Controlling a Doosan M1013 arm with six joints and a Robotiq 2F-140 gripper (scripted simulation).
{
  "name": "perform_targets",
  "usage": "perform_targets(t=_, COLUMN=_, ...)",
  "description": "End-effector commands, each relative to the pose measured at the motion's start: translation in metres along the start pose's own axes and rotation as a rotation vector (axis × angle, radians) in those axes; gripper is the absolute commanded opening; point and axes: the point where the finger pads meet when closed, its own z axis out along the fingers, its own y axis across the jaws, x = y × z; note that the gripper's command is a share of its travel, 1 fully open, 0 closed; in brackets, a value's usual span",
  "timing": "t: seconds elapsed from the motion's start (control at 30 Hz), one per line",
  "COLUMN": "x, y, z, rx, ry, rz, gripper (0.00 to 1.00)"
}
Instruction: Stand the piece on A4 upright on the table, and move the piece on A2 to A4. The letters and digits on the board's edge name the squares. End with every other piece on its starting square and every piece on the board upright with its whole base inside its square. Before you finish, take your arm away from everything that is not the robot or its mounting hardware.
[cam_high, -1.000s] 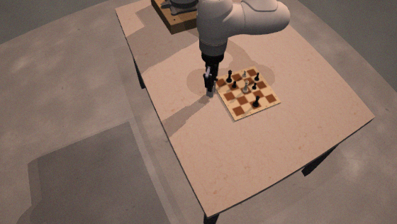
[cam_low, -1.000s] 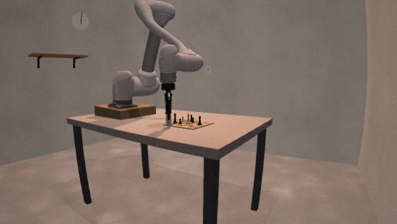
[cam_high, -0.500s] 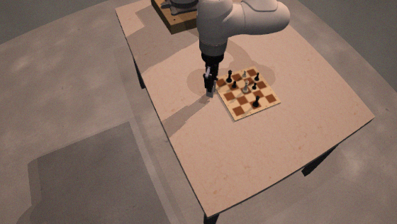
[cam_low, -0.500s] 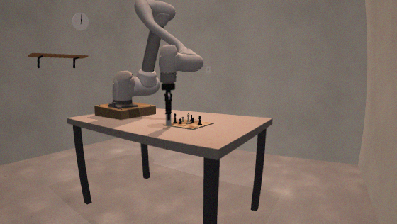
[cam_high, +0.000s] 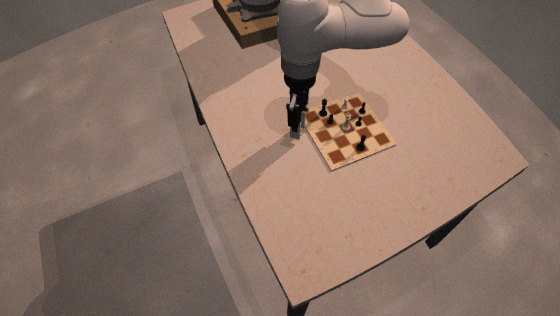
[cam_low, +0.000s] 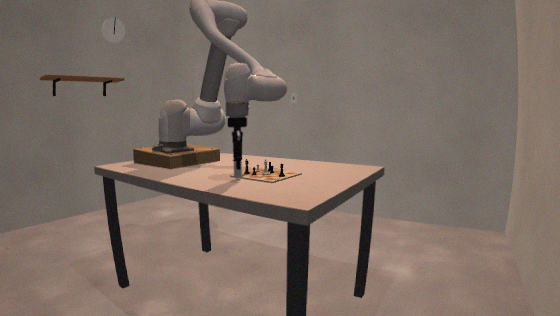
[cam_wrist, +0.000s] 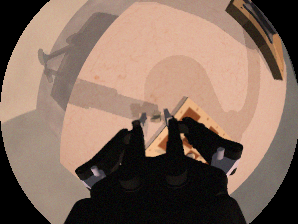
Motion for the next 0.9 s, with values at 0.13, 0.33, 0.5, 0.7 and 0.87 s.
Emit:
perform_targets(t=0.13, x=0.000, y=0.000, z=-0.003, rx=0.000, ry=0.000, rz=0.000, gripper=0.23)
perform_targets(t=0.33, x=0.000, y=0.000, z=-0.022, rx=0.000, ry=0.000, rz=0.000, gripper=0.23)
perform_targets(t=0.5, x=0.000, y=0.000, z=-0.049, rx=0.000, ry=0.000, rz=0.000, gripper=0.23)
perform_targets(t=0.7, x=0.000, y=0.000, z=-0.070, rx=0.000, ry=0.000, rz=0.000, gripper=0.23)
perform_targets(t=0.87, x=0.000, y=0.000, z=-0.087, rx=0.000, ry=0.000, rz=0.000, gripper=0.23)
